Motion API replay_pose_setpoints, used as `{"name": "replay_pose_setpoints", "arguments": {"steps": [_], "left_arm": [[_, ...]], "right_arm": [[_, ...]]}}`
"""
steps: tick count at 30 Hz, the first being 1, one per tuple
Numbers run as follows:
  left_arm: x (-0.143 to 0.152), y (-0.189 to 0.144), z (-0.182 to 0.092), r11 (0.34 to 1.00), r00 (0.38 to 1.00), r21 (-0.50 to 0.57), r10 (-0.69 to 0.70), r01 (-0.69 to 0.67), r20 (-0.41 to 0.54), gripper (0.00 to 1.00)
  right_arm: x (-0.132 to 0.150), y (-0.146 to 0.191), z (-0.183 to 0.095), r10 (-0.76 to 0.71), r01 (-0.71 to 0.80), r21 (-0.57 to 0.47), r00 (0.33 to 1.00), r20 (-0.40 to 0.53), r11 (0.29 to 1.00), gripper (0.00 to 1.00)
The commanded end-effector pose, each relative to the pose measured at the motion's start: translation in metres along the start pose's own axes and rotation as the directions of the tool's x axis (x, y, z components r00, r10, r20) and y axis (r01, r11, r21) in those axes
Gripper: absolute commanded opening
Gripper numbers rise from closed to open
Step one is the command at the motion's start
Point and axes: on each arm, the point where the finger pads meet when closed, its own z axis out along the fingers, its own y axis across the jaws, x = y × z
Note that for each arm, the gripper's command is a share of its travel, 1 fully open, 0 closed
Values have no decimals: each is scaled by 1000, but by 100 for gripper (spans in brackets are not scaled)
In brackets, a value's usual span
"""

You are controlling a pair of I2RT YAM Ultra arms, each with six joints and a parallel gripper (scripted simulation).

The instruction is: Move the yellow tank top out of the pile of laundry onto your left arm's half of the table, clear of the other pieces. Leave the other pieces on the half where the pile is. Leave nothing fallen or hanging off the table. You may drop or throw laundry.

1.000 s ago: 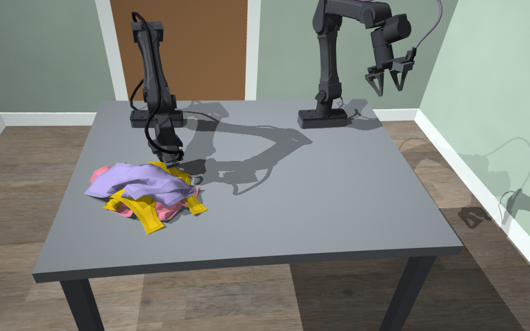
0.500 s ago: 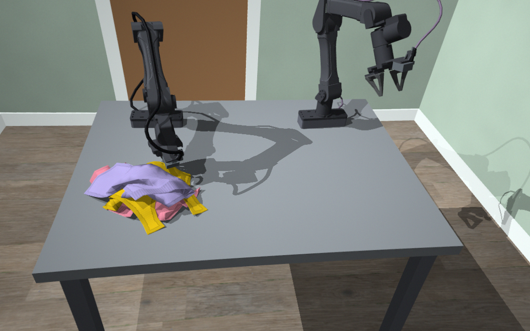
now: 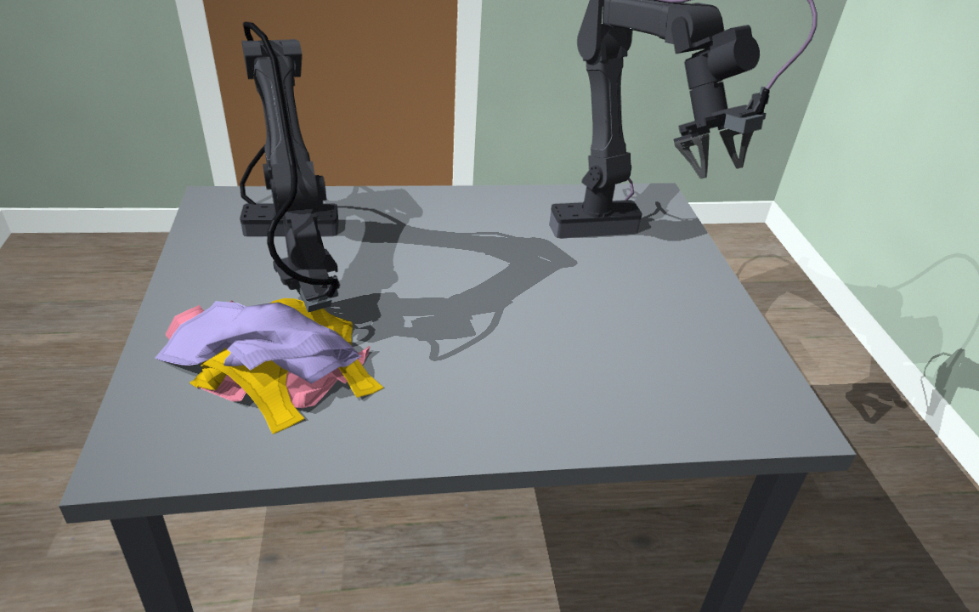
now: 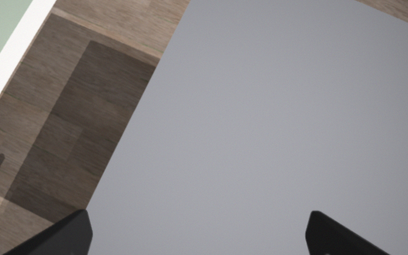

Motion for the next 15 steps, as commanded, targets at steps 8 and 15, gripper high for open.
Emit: {"name": "replay_pose_setpoints", "arguments": {"steps": [8, 15], "left_arm": [[-17, -1, -20, 1000, 997, -2, 11, -11, 78, 92], [-17, -1, -20, 1000, 997, -1, 11, -11, 78, 92]], "right_arm": [[-2, 2, 1, -9, 9, -4, 1000, 3, 1000, 0], [-2, 2, 2, -9, 9, -5, 1000, 0, 1000, 0]]}}
